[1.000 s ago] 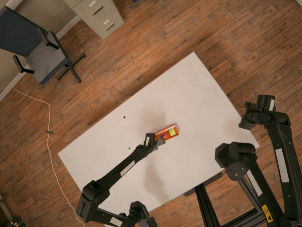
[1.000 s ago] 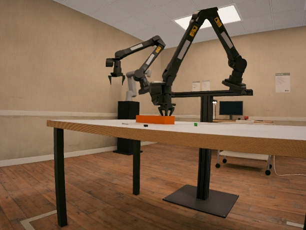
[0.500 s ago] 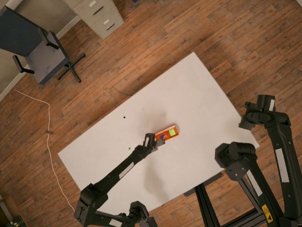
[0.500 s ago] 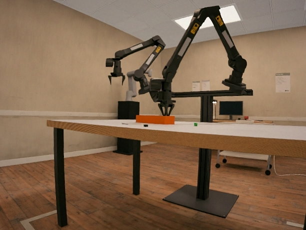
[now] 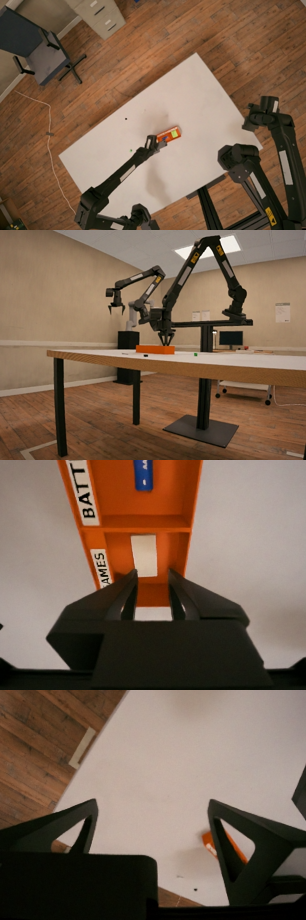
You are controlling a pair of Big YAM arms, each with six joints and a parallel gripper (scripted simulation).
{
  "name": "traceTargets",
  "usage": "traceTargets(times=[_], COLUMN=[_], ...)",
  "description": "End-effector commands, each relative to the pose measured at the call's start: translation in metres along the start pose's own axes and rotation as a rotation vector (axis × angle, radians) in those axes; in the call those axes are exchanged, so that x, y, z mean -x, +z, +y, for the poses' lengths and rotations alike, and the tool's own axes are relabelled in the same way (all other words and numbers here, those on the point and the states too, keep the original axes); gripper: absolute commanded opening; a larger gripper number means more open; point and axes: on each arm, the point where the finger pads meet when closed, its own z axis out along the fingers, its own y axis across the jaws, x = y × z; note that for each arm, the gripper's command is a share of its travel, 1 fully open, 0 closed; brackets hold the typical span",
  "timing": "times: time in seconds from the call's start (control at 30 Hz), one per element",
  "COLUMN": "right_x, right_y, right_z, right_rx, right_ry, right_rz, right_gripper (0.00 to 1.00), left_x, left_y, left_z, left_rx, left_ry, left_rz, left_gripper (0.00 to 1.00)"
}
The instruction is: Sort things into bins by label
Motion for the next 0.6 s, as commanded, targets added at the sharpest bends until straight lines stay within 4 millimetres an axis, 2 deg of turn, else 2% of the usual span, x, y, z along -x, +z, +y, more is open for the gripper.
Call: traceTargets(times=[0.0,0.33,0.37,0.5,0.57], right_x=[0.003,0.003,0.003,0.003,0.003], right_y=[-0.002,-0.002,-0.002,-0.002,-0.002], right_z=[-0.002,-0.002,-0.002,-0.002,-0.002], right_rx=[-0.007,-0.007,-0.007,-0.007,-0.007], right_ry=[0.01,0.01,0.01,0.01,0.01], right_rz=[-0.003,-0.003,-0.003,-0.003,-0.003], right_gripper=[1.0,1.0,1.0,1.0,1.0], left_x=[0.001,0.003,0.005,0.005,0.011], left_y=[-0.017,-0.019,-0.025,-0.042,-0.047], left_z=[0.012,0.017,0.006,0.006,0.019], left_rx=[0.025,0.03,0.023,0.022,0.041], left_ry=[-0.015,-0.018,-0.003,-0.003,-0.013], left_rz=[-0.015,-0.018,-0.013,-0.015,-0.027], left_gripper=[0.31,0.31,0.31,0.31,0.31])
